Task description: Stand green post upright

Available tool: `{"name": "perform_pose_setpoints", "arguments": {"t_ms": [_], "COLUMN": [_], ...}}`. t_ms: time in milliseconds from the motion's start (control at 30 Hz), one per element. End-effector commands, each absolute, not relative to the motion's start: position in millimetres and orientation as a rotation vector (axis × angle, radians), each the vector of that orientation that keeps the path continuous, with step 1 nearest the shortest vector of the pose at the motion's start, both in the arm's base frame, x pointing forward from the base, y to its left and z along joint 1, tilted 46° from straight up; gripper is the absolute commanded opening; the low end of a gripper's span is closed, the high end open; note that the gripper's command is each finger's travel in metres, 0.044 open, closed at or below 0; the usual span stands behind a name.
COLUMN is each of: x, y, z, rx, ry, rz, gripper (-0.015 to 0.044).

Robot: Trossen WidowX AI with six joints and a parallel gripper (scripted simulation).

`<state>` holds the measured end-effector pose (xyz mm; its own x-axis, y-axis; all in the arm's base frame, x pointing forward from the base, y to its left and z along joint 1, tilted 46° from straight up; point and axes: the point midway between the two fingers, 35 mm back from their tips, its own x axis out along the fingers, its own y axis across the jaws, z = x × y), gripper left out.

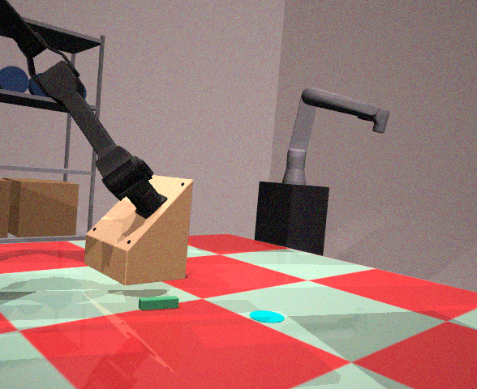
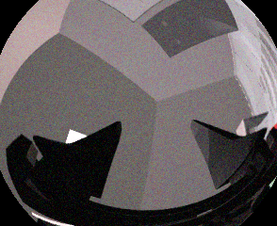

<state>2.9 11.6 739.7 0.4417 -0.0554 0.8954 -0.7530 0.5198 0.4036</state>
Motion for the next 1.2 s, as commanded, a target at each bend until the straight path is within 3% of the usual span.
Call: {"name": "perform_pose_setpoints", "arguments": {"t_ms": [0, 200, 733, 1167], "x": [5.3, 78.4, 264.9, 349.9], "y": [10.6, -17.1, -50.7, -37.6], "z": [739.2, 715.4, 579.5, 426.8], "rx": [0.942, 0.929, 0.679, 0.277], "ry": [-1.034, -0.913, -0.384, 0.137], "rz": [0.517, 0.317, -0.140, -0.302], "gripper": [0.0374, 0.0233, 0.0233, 0.0233]}}
